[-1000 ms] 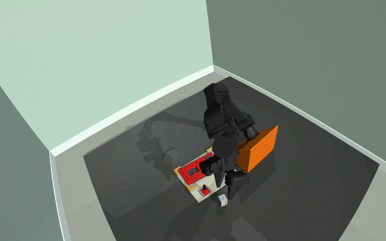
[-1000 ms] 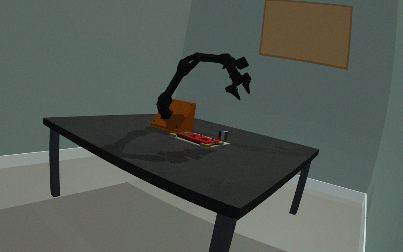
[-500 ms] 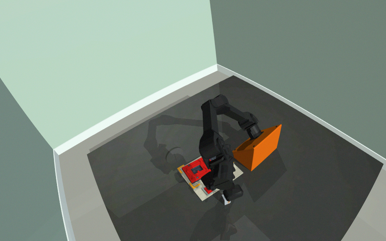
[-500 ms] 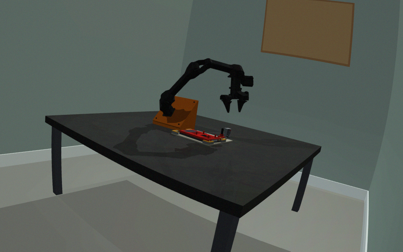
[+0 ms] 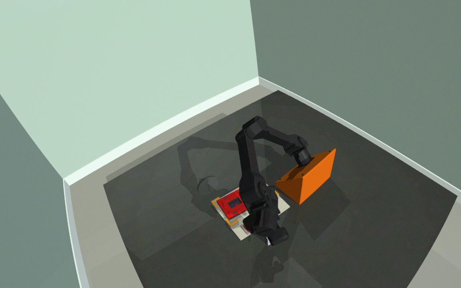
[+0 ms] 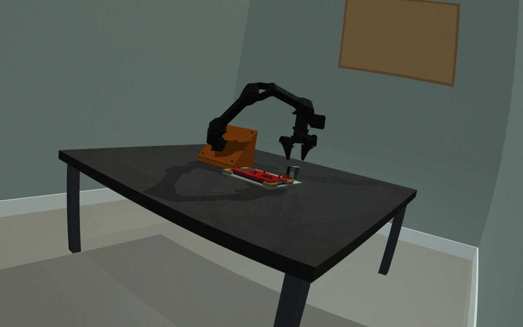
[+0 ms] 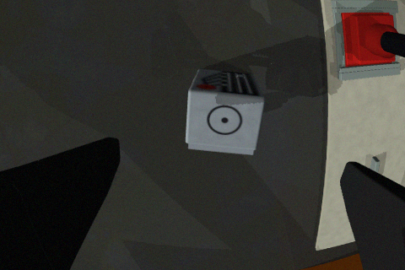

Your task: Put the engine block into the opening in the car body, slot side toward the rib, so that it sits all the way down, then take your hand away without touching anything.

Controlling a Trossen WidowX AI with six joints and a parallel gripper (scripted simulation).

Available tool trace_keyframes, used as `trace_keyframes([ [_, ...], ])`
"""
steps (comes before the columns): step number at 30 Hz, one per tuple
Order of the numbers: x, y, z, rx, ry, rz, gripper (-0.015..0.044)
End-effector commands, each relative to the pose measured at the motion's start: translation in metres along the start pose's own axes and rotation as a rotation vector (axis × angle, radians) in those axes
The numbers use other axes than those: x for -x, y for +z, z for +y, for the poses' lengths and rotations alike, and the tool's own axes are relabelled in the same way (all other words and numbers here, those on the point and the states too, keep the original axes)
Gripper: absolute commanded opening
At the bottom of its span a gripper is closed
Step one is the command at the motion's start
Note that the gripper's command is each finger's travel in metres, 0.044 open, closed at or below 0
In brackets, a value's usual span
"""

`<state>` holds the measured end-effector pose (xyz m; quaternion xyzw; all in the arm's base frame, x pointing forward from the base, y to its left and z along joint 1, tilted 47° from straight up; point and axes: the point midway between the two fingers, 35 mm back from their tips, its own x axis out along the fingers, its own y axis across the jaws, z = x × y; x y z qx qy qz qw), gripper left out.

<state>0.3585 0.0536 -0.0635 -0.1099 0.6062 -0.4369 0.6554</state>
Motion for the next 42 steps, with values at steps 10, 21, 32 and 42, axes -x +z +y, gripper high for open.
trace_keyframes([
  [10,-0.022,0.002,0.004,0.007,0.004,-0.011,0.0440],
  [21,-0.039,0.002,0.005,0.007,0.004,-0.011,0.0440],
  [32,-0.057,0.002,0.005,0.007,0.003,-0.012,0.0440],
  [42,-0.069,0.002,0.005,0.007,0.002,-0.012,0.0414],
])
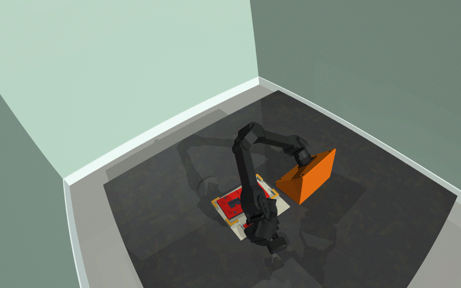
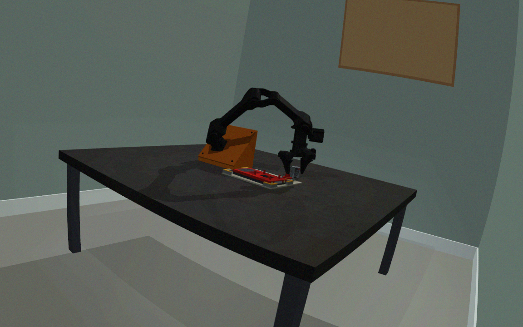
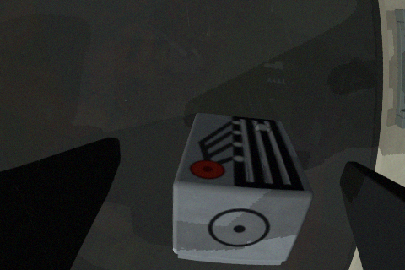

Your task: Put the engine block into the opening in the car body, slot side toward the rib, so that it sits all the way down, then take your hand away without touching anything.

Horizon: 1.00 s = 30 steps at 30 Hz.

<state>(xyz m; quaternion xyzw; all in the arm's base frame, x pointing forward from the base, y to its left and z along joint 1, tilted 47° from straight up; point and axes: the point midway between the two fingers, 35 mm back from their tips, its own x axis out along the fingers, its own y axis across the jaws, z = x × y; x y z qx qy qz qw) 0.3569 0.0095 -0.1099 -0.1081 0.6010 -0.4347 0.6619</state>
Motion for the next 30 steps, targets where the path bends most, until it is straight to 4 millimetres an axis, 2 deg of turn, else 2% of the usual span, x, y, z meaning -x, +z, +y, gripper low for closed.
trace_keyframes([
  [1,-0.005,-0.003,0.000,0.013,-0.008,0.002,0.0387],
  [10,-0.005,-0.003,0.000,0.013,-0.008,0.002,0.0151],
  [17,-0.005,-0.003,0.000,0.013,-0.008,0.002,0.0105],
  [21,-0.001,-0.002,0.001,0.013,-0.007,0.002,0.0000],
  [30,0.027,0.003,0.005,0.013,-0.003,0.003,0.0000],
])
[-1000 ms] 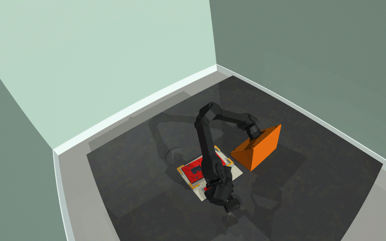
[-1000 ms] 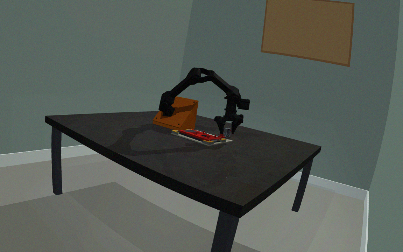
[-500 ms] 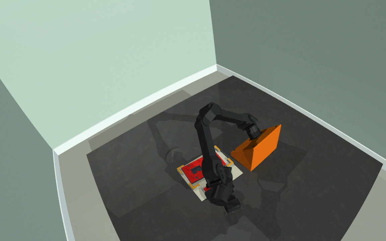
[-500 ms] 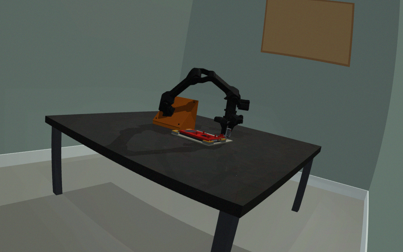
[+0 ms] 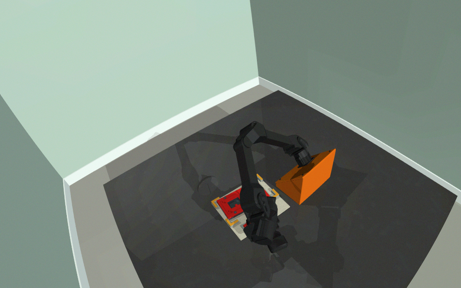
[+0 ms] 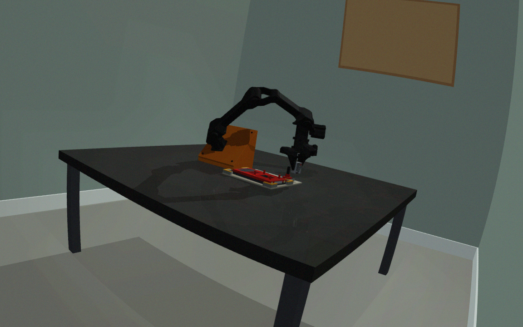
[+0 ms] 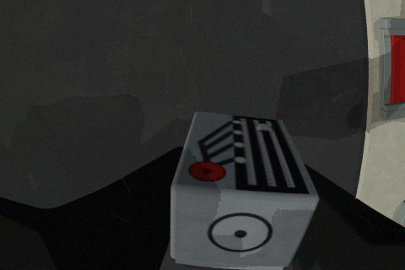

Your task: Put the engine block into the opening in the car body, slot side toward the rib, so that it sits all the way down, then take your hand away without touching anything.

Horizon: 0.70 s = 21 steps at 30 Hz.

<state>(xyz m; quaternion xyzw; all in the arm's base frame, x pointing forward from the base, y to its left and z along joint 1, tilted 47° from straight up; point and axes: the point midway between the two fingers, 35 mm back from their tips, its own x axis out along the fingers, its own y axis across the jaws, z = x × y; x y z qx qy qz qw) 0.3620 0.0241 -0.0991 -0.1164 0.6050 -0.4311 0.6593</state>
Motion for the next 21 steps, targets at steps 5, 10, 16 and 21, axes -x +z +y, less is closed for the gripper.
trace_keyframes([
  [5,0.024,0.003,0.003,-0.006,0.005,0.003,0.0000],
  [10,0.040,0.004,0.003,-0.006,0.005,0.003,0.0000],
  [16,0.059,0.005,0.003,-0.005,0.006,0.003,0.0000],
  [21,0.075,0.004,0.002,-0.005,0.006,0.004,0.0000],
])
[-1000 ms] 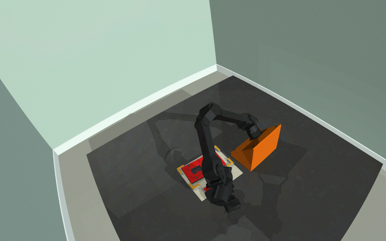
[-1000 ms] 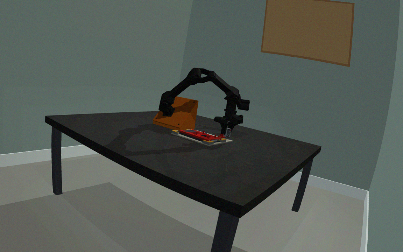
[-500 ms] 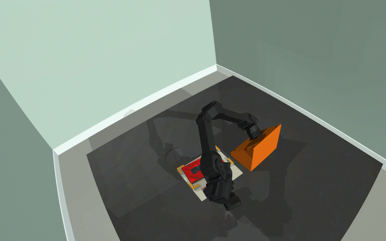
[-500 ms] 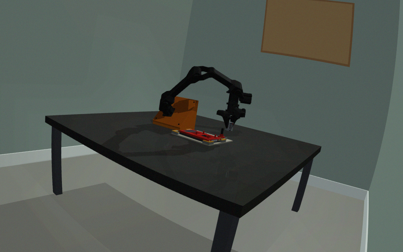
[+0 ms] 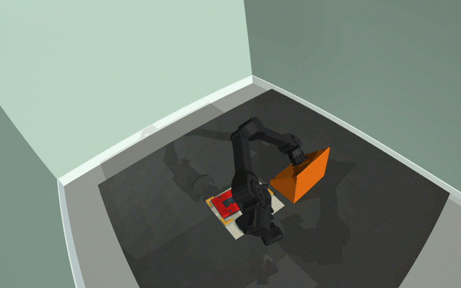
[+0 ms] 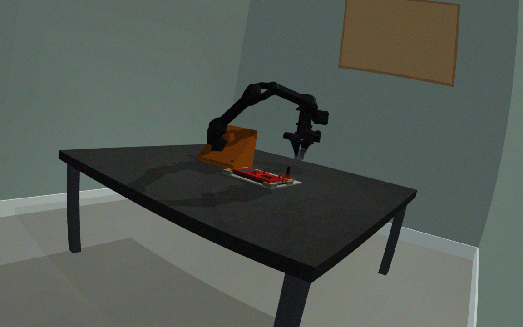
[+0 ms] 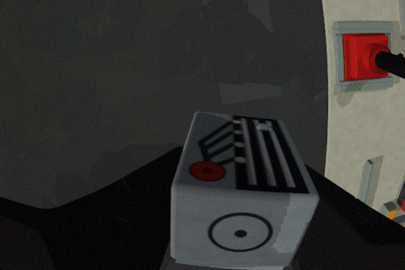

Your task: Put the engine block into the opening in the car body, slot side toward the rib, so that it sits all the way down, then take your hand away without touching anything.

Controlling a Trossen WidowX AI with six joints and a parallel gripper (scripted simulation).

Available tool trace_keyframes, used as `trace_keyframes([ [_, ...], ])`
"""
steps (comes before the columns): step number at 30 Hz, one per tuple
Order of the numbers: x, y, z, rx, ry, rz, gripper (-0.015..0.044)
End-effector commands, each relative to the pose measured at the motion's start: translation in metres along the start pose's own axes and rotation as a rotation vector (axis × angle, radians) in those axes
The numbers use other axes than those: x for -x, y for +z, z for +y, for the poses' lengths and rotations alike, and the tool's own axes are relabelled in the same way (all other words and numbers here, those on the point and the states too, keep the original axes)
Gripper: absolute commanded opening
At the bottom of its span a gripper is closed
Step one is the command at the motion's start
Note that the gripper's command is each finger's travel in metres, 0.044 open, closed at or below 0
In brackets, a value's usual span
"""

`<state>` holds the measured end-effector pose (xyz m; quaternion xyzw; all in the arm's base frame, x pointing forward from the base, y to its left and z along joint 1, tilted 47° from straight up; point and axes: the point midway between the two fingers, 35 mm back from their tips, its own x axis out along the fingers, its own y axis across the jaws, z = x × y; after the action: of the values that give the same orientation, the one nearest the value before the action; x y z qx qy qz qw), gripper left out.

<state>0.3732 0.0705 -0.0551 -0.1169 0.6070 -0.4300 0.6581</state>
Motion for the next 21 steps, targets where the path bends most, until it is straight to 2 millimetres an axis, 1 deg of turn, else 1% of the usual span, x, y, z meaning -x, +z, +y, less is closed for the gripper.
trace_keyframes([
  [1,0.014,0.001,-0.001,-0.009,0.005,0.001,0.0000],
  [10,0.043,-0.002,-0.005,-0.010,0.003,0.001,0.0000],
  [13,0.047,-0.002,-0.006,-0.010,0.003,0.001,0.0000],
  [15,0.042,-0.002,-0.005,-0.010,0.003,0.001,0.0000],
  [18,0.025,-0.002,-0.004,-0.010,0.002,0.000,0.0000],
  [21,0.021,-0.002,-0.004,-0.010,0.002,0.000,0.0000],
])
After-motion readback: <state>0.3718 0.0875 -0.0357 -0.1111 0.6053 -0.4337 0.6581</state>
